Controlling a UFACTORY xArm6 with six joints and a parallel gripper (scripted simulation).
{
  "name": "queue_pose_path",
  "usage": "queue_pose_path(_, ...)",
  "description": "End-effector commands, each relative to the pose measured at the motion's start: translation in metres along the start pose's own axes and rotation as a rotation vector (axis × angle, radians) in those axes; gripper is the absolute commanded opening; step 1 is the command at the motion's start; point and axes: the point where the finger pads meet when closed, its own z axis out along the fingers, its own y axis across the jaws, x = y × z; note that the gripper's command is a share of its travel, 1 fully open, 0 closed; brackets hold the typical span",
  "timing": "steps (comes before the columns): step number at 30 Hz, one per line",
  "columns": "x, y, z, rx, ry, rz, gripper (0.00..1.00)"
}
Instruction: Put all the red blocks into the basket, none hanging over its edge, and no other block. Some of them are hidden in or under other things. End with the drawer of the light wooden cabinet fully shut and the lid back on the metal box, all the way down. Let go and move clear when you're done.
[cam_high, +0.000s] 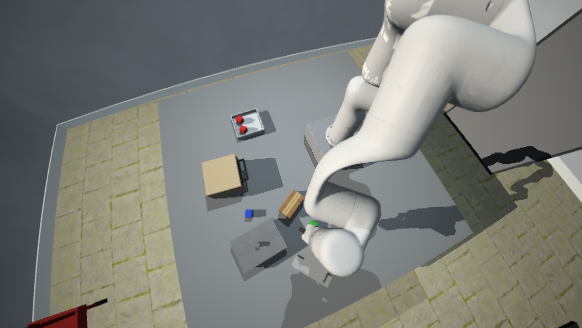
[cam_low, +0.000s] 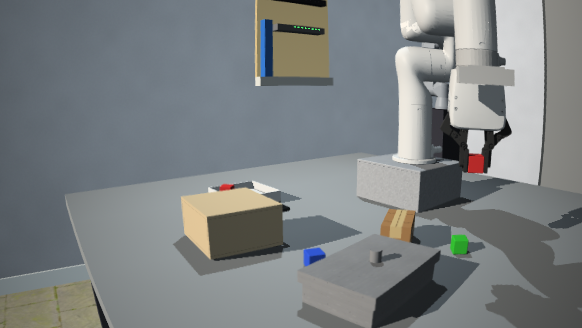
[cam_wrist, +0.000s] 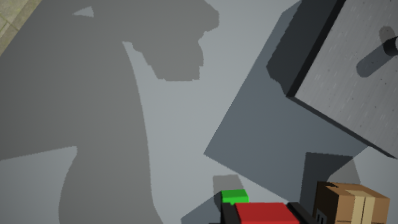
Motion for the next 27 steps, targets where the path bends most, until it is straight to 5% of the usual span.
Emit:
queue_pose_path(1,0.001,0.0,-0.004,0.001,0.004,0.0,0.0)
queue_pose_path(12,0.003,0.014,-0.004,0.001,0.004,-0.003,0.0)
queue_pose_path(23,-0.016,0.186,-0.004,-0.001,0.005,-0.047,0.0)
queue_pose_path(25,-0.016,0.186,-0.004,-0.001,0.005,-0.047,0.0)
queue_pose_path(26,-0.031,0.23,-0.004,-0.001,0.005,-0.053,0.0)
queue_pose_path(27,-0.038,0.239,-0.004,-0.001,0.005,-0.06,0.0)
